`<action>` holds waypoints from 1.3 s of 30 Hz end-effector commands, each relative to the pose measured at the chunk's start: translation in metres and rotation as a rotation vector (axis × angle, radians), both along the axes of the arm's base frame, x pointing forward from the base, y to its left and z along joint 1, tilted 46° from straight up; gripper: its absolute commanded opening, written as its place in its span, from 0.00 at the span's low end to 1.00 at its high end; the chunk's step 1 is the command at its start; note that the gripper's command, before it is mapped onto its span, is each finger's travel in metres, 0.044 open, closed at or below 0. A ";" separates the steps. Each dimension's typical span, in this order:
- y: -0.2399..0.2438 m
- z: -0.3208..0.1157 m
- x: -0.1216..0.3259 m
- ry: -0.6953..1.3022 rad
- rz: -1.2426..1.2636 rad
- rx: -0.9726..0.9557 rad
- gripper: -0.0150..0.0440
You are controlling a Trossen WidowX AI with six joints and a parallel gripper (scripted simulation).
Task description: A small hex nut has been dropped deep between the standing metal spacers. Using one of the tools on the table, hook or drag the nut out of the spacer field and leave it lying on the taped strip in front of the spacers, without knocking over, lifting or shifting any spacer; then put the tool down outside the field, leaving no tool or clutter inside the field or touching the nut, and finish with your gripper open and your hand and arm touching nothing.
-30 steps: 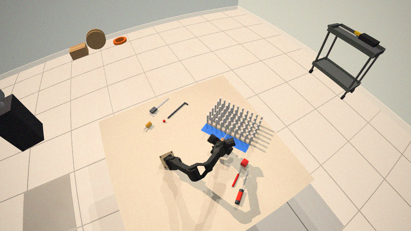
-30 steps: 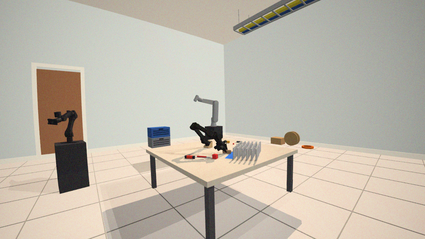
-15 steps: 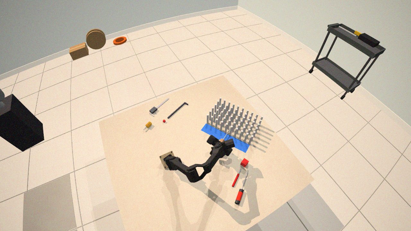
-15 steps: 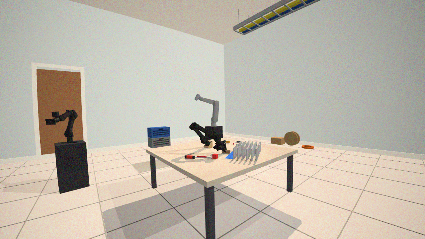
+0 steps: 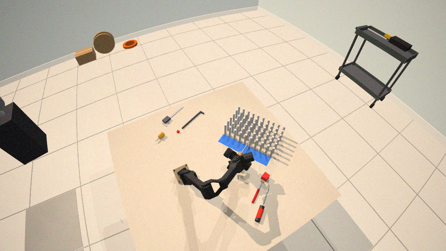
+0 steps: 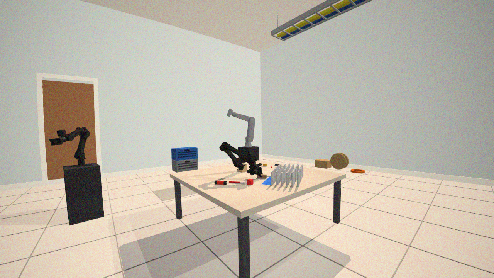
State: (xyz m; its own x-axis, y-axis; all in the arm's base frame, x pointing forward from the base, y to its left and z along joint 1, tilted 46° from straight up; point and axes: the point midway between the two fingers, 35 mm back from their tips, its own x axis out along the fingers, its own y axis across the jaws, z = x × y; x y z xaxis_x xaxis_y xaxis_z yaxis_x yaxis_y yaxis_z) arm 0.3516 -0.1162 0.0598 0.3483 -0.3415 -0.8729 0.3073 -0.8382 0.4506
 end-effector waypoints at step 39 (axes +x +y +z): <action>-0.003 0.009 -0.026 0.003 0.009 0.002 0.25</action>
